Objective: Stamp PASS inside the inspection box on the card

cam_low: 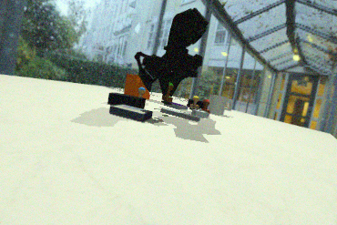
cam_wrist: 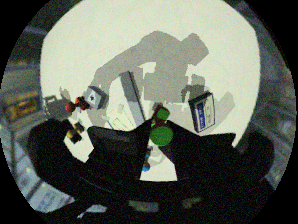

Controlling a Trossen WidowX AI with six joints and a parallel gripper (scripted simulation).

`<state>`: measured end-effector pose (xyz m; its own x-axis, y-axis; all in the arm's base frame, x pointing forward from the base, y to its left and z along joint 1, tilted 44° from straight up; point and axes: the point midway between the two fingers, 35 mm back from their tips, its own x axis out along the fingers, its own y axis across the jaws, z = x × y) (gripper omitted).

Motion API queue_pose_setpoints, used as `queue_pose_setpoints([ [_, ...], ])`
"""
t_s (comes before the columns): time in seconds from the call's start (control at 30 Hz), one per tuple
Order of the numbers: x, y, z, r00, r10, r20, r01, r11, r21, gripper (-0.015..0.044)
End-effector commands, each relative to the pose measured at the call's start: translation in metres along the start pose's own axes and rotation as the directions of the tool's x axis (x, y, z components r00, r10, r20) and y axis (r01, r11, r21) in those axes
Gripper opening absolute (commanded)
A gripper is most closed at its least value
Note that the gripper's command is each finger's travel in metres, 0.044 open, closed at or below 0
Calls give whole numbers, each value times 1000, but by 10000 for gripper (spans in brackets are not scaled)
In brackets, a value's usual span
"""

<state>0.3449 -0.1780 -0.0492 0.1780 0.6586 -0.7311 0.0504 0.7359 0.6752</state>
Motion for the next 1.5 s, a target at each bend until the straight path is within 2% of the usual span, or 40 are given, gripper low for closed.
queue_pose_setpoints([
  [0.0, -3, -1, 0, 1000, -5, -2, 5, 1000, -6, 0],
  [1.47, -25, -1, -1, 1000, -6, -2, 6, 1000, -5, 0],
])
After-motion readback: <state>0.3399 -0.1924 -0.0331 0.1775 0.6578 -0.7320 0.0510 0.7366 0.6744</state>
